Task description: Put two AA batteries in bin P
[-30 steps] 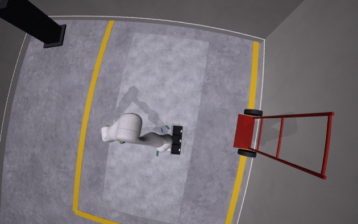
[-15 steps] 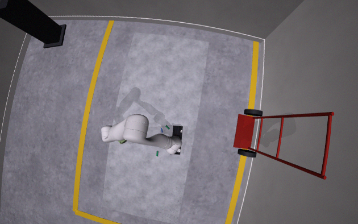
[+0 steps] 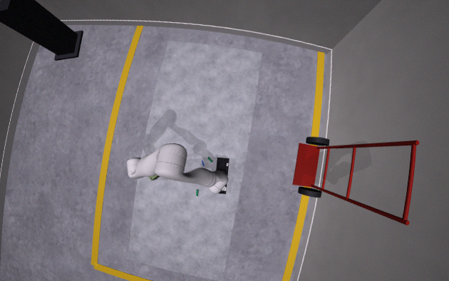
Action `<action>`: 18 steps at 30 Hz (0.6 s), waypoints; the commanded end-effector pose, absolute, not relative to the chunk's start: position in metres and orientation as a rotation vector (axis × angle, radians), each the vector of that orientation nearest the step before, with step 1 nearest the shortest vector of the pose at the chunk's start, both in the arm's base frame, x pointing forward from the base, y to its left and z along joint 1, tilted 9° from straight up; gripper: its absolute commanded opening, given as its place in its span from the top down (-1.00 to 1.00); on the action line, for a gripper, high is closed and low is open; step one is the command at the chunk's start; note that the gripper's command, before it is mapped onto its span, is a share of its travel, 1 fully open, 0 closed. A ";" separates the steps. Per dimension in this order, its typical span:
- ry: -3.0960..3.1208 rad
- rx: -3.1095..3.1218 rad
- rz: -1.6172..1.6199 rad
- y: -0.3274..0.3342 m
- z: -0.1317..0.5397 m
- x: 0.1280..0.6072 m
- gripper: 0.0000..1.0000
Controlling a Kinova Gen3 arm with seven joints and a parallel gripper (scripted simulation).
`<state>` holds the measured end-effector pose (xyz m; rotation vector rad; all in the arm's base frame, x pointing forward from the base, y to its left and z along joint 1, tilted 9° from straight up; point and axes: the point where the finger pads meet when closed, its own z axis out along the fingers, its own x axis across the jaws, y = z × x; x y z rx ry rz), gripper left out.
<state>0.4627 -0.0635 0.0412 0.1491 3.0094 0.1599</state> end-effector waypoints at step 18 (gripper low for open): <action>3.008 0.149 0.160 -0.060 0.010 0.467 0.39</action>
